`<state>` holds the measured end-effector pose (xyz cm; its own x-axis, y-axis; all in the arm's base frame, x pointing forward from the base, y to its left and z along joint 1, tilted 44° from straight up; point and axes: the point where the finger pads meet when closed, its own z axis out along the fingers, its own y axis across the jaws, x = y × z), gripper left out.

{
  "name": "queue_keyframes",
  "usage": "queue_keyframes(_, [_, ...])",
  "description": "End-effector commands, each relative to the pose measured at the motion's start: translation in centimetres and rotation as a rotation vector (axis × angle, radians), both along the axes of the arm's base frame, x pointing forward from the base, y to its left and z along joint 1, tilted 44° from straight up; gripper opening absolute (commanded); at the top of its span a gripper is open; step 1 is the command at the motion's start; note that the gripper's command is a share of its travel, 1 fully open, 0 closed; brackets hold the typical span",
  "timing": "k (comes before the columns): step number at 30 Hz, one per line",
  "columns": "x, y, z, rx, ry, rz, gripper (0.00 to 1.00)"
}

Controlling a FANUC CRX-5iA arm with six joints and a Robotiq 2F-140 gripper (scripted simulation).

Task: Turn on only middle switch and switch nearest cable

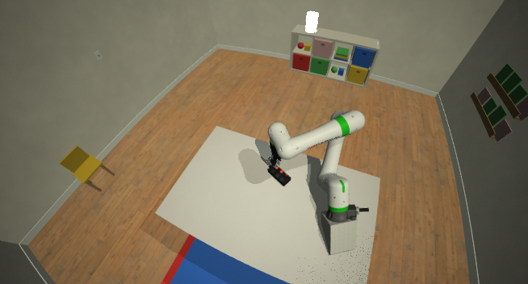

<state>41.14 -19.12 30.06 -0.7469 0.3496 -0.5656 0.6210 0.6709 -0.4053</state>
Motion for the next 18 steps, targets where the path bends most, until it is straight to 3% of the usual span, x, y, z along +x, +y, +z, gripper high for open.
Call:
queue_keyframes(1, [0.0,0.1,0.1,0.000,0.000,0.000,1.00])
queue_keyframes(18, [-1.3,3.7,4.1,0.000,0.000,0.000,1.00])
